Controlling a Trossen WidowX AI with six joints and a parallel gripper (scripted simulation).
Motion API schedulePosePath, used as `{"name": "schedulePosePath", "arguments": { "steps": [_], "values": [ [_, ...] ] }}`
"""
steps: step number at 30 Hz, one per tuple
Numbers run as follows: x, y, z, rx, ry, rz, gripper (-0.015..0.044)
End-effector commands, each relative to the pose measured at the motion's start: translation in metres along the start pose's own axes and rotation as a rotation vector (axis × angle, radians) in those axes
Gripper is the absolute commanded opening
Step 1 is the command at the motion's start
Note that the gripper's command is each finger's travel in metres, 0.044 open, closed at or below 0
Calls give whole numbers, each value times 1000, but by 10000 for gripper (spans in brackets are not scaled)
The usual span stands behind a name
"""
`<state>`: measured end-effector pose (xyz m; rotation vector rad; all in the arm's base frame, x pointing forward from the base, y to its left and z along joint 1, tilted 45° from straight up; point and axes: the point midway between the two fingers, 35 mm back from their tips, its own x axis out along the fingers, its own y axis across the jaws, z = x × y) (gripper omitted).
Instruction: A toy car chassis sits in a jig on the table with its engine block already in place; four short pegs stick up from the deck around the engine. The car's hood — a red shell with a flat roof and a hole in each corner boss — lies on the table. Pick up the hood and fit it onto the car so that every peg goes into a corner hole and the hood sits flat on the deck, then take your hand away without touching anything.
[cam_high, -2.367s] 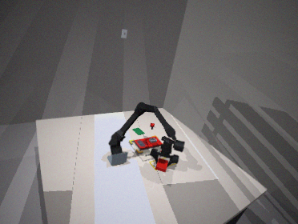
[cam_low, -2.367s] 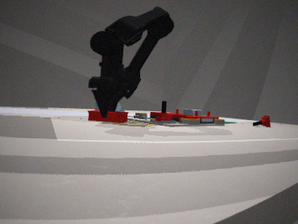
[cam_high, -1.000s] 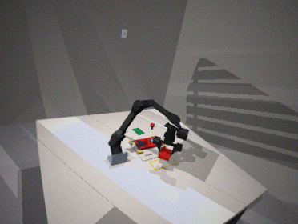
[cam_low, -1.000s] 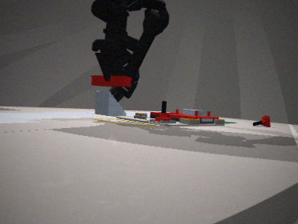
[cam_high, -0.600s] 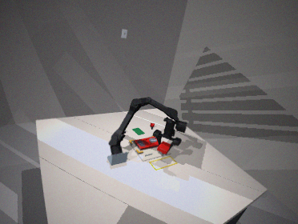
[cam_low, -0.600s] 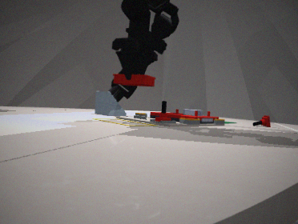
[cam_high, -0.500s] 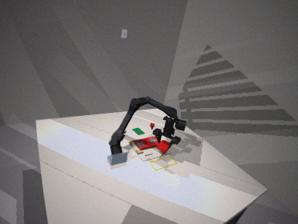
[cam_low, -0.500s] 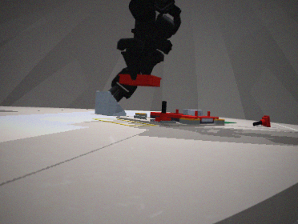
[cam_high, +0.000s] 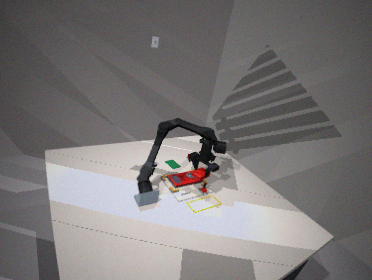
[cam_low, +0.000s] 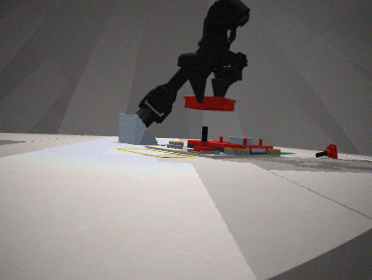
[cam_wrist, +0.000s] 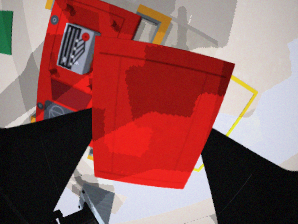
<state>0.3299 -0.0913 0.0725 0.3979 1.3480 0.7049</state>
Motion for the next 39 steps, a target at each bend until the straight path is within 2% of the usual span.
{"name": "schedulePosePath", "arguments": {
  "steps": [1, 15, 22, 33, 39],
  "values": [
    [-1, 22, 12, 57, -6, 3, 0],
    [0, 93, 37, 261, -4, 26, 0],
    [4, 92, 37, 263, -4, 26, 0],
    [45, 91, 39, 262, -5, 28, 0],
    [50, 93, 36, 262, -5, 28, 0]
  ]
}}
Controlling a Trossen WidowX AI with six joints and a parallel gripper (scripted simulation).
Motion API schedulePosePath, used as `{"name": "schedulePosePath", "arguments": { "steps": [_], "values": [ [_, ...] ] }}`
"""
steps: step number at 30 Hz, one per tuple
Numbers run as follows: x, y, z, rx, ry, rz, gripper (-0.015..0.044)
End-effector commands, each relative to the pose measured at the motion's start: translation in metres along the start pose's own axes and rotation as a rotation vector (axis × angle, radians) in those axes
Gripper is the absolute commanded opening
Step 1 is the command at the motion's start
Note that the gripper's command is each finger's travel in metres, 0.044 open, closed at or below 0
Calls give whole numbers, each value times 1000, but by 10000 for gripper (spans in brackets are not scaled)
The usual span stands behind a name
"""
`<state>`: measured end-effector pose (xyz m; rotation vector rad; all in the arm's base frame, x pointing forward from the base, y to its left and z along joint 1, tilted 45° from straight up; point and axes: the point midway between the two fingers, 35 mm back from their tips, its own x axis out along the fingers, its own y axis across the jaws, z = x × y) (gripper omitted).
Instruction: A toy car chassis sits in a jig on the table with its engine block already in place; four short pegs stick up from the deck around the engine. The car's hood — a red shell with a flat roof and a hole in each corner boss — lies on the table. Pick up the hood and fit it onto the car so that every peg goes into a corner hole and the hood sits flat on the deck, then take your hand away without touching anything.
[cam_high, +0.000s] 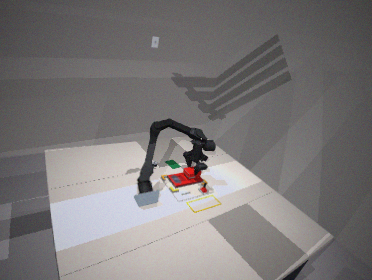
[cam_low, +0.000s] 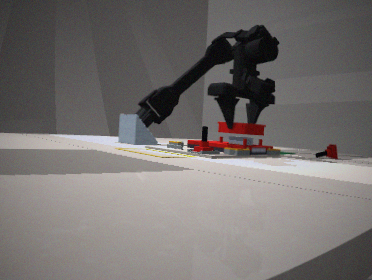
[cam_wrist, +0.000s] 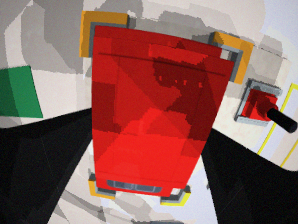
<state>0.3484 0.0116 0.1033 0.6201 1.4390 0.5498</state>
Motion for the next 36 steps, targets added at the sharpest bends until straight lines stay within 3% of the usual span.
{"name": "schedulePosePath", "arguments": {
  "steps": [1, 36],
  "values": [
    [3, 1, -2, 4, -2, 6, 0],
    [6, 2, -1, 4, -2, 6, 0]
  ]
}}
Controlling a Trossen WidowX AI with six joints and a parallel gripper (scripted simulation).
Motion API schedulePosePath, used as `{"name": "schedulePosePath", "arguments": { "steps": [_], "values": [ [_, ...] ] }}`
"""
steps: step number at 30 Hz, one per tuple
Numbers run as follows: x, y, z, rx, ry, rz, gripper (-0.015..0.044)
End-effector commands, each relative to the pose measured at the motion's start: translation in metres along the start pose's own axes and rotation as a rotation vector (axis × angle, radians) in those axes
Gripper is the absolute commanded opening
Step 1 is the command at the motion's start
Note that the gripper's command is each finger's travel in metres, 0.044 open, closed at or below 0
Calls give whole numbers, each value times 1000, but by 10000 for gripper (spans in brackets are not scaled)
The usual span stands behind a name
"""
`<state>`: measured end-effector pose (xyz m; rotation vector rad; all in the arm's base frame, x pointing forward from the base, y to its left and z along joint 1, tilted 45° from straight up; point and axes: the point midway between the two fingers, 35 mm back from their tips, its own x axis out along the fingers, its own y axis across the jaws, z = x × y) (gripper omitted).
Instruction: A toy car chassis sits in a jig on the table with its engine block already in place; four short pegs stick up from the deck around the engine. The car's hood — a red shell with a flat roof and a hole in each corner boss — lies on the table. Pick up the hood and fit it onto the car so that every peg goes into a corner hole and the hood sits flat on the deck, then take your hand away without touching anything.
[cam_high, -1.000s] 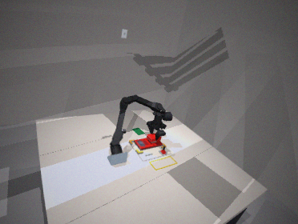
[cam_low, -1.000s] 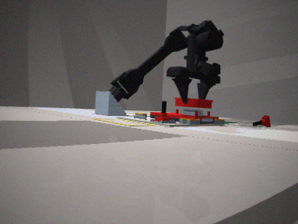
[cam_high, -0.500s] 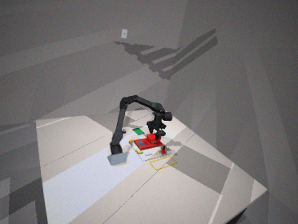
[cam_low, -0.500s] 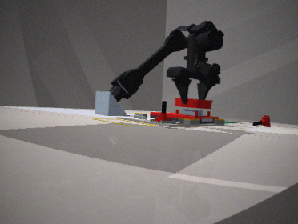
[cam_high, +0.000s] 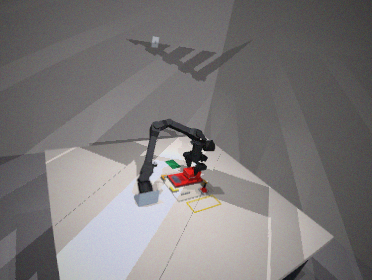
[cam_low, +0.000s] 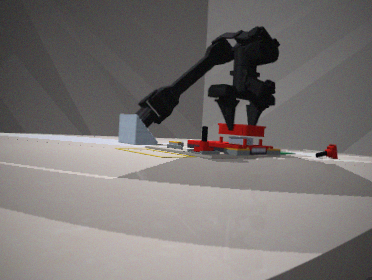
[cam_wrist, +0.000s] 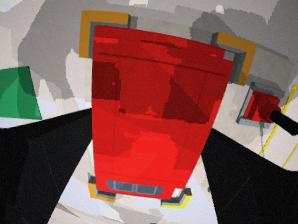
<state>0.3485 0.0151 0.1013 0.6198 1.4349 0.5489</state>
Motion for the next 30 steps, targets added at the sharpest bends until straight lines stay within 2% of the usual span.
{"name": "schedulePosePath", "arguments": {
  "steps": [1, 30],
  "values": [
    [3, 1, -1, 6, 2, 6, 0],
    [12, 1, -1, 5, 2, 6, 0]
  ]
}}
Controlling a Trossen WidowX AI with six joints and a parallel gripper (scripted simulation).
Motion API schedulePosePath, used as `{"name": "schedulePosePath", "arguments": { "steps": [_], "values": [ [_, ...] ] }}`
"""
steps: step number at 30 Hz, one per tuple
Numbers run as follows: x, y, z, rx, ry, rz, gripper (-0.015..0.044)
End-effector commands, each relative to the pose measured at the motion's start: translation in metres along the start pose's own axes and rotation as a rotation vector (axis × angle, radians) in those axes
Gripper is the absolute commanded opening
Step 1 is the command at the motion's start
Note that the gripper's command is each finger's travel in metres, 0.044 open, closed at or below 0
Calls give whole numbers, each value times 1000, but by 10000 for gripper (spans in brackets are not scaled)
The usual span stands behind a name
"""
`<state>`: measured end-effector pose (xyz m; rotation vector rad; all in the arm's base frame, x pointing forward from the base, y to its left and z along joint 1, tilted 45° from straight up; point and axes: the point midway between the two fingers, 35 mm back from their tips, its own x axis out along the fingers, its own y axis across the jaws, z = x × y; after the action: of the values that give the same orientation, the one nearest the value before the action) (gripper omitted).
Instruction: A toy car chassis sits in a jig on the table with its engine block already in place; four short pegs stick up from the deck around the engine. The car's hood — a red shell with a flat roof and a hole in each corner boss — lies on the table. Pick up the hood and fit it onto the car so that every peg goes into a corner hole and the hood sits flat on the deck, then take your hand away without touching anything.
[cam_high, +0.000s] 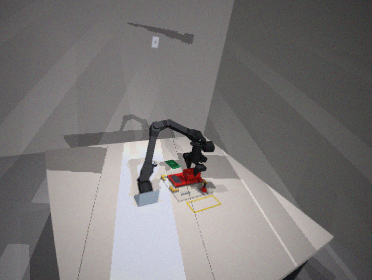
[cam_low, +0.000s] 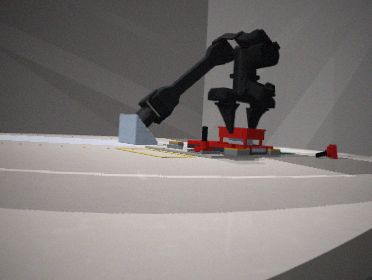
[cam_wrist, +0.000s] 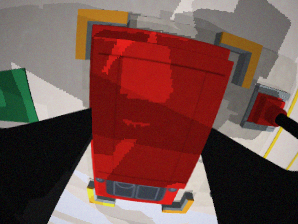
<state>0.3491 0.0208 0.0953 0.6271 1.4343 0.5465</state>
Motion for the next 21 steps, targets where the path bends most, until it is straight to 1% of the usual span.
{"name": "schedulePosePath", "arguments": {
  "steps": [1, 21],
  "values": [
    [3, 1, -1, 0, 4, 3, 0],
    [-4, 0, 0, -1, 2, 1, 0]
  ]
}}
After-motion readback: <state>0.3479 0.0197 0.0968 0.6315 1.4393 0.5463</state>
